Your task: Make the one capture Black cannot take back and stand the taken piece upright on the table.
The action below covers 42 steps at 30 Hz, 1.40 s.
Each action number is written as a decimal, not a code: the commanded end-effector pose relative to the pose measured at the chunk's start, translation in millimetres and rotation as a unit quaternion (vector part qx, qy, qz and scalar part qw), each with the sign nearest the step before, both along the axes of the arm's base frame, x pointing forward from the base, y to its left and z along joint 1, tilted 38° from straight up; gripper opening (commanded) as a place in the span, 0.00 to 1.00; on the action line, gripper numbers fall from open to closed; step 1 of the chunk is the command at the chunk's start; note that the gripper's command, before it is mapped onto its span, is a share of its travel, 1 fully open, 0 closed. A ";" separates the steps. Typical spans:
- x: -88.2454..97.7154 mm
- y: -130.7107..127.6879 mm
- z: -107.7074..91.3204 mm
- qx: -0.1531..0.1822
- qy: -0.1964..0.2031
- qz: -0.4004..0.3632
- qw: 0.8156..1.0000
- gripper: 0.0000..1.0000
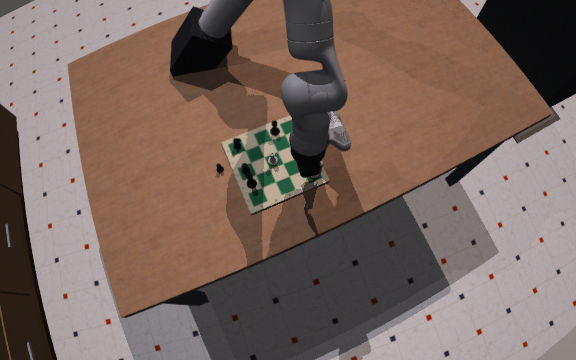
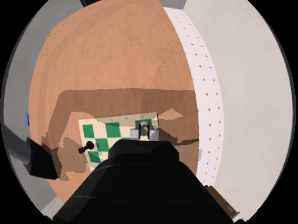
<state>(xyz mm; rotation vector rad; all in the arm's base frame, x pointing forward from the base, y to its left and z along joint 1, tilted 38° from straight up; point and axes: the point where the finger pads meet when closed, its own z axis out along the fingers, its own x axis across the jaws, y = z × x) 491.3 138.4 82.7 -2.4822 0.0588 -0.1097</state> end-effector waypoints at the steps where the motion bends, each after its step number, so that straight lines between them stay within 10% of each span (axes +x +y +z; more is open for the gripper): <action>1: 2.2 -4.5 2.9 -0.002 -0.003 -0.003 1.000 0.00; 16: -6.4 -55.6 69.8 -0.002 -0.003 -0.003 1.000 0.00; 31: -7.6 -60.0 75.4 -0.002 -0.003 -0.003 1.000 0.00; 42: -46.7 -62.2 69.1 -0.010 -0.049 0.059 0.997 0.00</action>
